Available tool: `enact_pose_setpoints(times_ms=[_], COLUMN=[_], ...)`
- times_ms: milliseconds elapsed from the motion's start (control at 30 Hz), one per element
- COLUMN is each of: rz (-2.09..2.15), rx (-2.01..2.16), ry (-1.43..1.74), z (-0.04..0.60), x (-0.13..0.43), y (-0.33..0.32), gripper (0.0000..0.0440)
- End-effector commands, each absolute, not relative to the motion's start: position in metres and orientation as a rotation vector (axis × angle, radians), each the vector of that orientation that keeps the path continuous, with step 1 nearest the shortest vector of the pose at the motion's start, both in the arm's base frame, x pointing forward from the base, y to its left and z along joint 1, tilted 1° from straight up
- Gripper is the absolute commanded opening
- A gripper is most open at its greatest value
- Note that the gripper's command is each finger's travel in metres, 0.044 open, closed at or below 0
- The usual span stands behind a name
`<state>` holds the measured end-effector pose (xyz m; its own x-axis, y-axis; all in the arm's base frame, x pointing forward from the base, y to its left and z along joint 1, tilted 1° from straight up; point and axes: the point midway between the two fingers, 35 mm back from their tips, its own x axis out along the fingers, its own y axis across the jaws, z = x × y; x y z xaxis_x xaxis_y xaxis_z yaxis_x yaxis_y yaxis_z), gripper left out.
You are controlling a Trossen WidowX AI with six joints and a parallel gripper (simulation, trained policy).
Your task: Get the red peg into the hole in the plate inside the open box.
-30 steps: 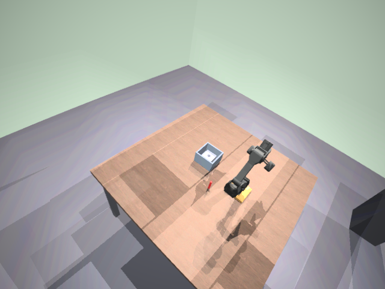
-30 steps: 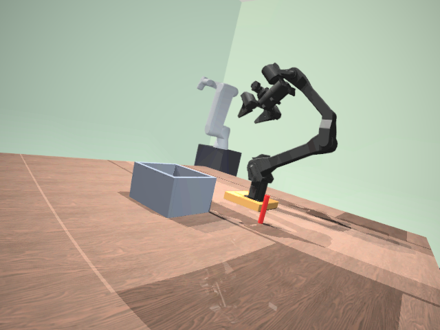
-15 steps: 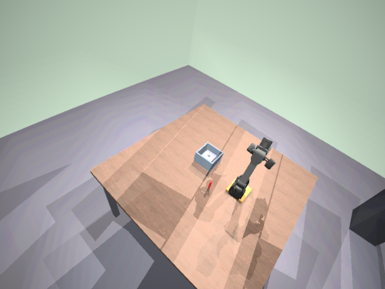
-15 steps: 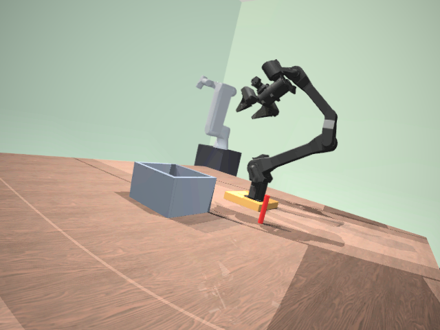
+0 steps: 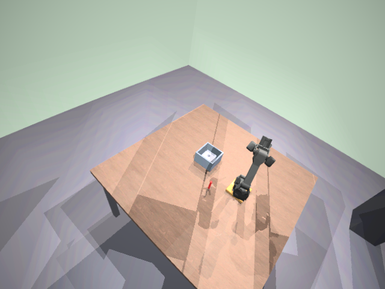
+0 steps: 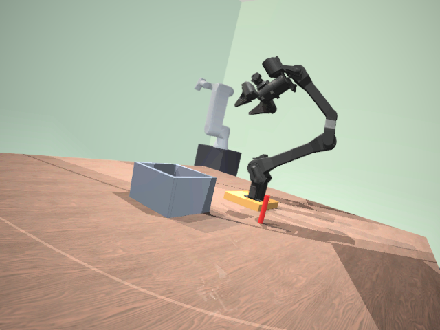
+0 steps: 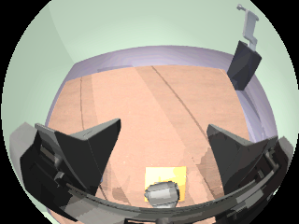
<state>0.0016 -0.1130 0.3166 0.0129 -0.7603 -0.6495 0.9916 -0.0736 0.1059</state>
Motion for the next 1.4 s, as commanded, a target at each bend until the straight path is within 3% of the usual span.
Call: enact_pose_setpoints(times_ms=[0,1367], rz=[-1.513,-1.281], rx=[0.654,0.611], ry=[0.440,0.403], z=[0.321,0.348], x=[0.004,0.037], y=[-0.114,-0.114], gripper=[0.0440,0.0440])
